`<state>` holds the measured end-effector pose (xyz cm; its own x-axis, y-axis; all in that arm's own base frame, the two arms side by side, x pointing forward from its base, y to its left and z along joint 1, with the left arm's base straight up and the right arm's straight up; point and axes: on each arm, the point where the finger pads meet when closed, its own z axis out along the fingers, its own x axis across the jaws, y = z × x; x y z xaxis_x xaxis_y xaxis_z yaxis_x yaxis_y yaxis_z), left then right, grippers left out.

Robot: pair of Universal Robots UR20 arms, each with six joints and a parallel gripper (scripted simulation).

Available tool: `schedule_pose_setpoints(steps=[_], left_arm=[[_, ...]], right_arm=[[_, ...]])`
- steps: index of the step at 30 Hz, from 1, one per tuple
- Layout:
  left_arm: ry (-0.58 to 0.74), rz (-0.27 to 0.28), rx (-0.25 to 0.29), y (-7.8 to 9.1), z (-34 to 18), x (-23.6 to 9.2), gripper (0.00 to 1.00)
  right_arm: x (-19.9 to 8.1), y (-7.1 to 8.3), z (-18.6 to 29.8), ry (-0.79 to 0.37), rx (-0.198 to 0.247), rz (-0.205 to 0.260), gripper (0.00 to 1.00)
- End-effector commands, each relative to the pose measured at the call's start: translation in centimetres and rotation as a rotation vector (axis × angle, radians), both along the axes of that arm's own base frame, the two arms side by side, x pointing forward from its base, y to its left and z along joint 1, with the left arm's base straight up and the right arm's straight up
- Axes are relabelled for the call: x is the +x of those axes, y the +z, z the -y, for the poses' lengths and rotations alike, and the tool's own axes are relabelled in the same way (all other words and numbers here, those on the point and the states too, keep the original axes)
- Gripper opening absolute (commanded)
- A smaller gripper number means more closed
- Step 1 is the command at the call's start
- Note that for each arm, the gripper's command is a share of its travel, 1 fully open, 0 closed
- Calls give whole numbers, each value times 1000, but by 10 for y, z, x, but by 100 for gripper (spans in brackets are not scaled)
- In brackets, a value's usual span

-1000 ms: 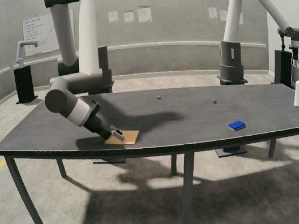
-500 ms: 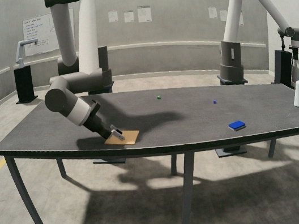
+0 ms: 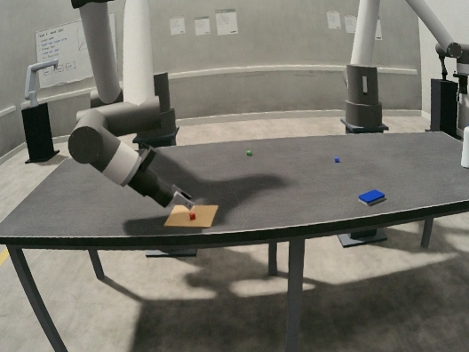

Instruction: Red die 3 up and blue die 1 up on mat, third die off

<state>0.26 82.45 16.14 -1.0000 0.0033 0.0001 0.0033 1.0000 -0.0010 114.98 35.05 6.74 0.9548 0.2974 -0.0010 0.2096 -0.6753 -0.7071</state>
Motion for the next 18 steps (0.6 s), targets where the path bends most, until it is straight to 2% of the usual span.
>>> schedule_pose_setpoints(steps=[1,8,18], left_arm=[[0,0,1,1,0,0,100],[0,0,1,1,0,0,100],[0,0,1,1,0,0,100]], right_arm=[[0,14,0,0,0,1,93],[0,27,0,0,0,1,93],[0,29,0,1,-15,5,93]])
